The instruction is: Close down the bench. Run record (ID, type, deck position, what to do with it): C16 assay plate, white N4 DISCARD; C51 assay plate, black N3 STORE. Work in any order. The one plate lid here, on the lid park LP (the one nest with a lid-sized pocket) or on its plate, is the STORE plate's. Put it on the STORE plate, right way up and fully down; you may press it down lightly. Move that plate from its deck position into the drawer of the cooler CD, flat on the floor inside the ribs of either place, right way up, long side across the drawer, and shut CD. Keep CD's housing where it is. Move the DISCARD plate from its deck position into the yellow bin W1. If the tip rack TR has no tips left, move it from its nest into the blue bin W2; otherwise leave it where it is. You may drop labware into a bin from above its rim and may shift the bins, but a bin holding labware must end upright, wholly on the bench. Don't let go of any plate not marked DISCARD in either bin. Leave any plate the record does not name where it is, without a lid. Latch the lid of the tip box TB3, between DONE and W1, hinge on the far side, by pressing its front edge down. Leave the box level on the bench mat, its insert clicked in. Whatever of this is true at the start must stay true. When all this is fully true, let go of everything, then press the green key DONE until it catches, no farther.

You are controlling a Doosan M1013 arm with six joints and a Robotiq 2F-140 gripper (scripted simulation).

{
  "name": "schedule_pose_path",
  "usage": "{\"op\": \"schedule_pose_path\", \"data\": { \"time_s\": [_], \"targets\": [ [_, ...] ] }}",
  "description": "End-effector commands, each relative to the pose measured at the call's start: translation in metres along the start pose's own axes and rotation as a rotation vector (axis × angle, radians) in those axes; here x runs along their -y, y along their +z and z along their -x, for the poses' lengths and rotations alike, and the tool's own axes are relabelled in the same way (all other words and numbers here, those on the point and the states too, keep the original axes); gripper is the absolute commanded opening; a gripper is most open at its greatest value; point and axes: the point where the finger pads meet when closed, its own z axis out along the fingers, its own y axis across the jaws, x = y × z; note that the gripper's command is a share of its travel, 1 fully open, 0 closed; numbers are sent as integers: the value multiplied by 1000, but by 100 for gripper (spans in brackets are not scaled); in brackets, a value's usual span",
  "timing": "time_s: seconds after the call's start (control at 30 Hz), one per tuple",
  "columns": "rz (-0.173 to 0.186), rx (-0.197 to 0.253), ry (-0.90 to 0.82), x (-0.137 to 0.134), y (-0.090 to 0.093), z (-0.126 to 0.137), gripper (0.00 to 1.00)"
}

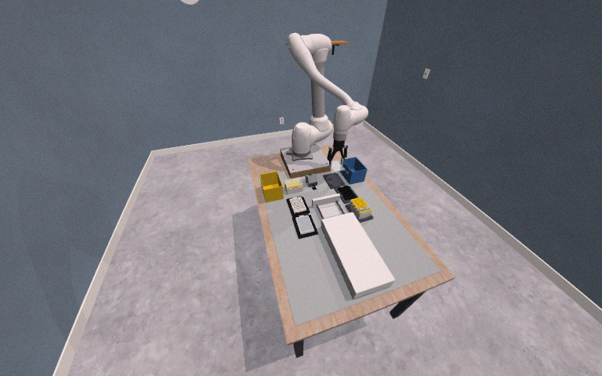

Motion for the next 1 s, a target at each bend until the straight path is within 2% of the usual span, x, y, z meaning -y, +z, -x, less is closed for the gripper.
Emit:
{"op": "schedule_pose_path", "data": {
  "time_s": [0.0,0.1,0.97],
  "targets": [
    [0,0,0,0,0,0,0],
    [0,0,0,0,0,0,0],
    [0,0,-30,10,0,-63,0]
  ]
}}
